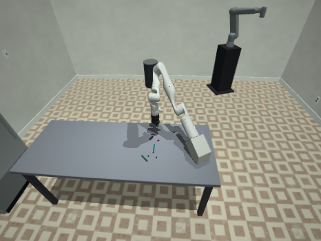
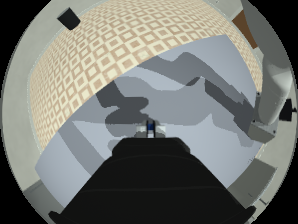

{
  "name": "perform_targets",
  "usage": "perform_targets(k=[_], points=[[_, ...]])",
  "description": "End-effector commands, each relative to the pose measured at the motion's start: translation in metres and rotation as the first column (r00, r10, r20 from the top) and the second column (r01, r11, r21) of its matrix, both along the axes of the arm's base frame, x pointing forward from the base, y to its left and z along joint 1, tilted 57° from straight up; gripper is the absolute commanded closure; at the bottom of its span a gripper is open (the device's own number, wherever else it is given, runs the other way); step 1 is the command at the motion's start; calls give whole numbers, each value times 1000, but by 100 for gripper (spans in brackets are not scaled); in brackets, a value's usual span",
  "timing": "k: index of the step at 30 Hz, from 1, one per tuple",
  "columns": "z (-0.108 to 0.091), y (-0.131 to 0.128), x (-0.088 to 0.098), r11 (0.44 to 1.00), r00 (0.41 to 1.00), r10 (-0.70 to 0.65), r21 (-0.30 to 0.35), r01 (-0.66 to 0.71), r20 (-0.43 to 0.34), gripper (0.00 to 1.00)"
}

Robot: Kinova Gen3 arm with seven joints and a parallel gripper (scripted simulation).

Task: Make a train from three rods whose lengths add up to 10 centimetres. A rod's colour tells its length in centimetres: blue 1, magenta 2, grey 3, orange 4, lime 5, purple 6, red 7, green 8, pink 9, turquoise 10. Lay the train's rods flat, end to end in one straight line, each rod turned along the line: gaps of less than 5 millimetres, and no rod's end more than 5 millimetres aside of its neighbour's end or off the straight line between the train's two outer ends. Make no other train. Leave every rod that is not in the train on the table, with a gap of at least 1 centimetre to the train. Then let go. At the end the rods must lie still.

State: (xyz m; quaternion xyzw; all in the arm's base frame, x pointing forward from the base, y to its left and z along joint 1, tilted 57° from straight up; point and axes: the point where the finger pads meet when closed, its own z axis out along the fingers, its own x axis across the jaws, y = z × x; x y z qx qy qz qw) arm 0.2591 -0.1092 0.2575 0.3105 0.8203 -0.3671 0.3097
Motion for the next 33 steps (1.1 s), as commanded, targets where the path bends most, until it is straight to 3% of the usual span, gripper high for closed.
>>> perform_targets(k=[1,4,7,9,12,15,33], points=[[0,1,0,1000,1000,0,0,0,1,76],[-4,8,5,1000,999,-26,13,25,40,76],[-18,29,20,994,985,-97,53,91,140,76],[-18,29,20,994,985,-97,53,91,140,76],[-43,52,41,981,952,-181,109,158,247,76],[-64,66,56,969,922,-235,149,197,309,76],[-70,68,59,966,915,-247,158,205,321,76]])
